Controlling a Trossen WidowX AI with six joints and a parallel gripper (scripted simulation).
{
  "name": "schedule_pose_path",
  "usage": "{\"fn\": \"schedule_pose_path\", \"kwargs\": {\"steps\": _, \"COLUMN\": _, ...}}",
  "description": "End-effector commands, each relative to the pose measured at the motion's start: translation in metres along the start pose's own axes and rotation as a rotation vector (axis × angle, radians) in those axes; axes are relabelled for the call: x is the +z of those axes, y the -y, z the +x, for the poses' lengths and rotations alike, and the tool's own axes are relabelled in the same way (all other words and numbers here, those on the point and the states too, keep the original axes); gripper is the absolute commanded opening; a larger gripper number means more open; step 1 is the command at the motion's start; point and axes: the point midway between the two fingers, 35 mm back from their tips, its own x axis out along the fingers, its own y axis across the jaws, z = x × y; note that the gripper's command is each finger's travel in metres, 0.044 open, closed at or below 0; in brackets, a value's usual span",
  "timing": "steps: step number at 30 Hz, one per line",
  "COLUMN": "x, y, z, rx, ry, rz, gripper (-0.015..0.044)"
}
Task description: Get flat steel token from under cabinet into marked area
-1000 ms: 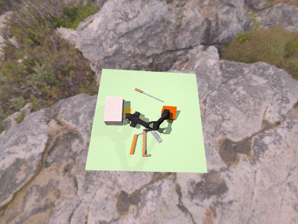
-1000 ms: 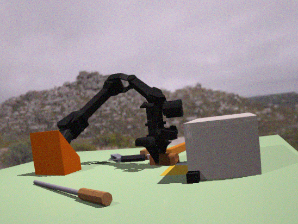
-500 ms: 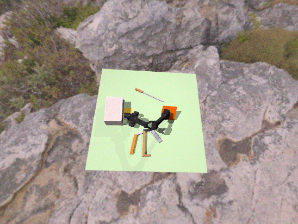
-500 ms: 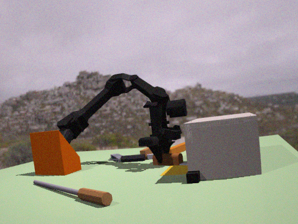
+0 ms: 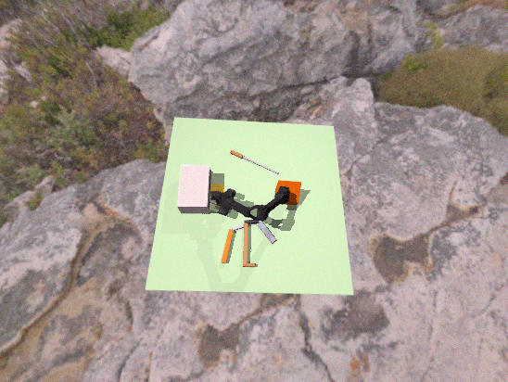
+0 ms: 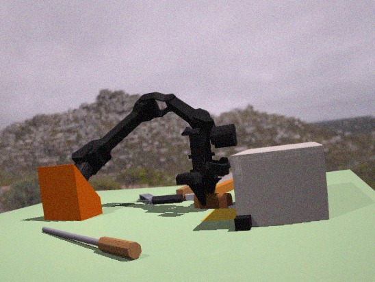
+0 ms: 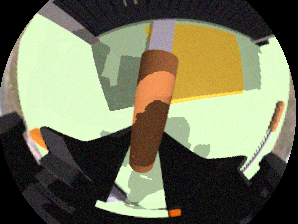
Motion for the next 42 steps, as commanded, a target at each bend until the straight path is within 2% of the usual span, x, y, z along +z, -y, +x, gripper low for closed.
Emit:
{"fn": "schedule_pose_path", "kwargs": {"steps": 1, "x": 0.001, "y": 0.010, "z": 0.001, "rx": -0.009, "ry": 0.003, "rz": 0.001, "gripper": 0.0000}}
{"fn": "schedule_pose_path", "kwargs": {"steps": 42, "x": -0.021, "y": 0.016, "z": 0.001, "rx": -0.010, "ry": 0.002, "rz": 0.002, "gripper": 0.0000}}
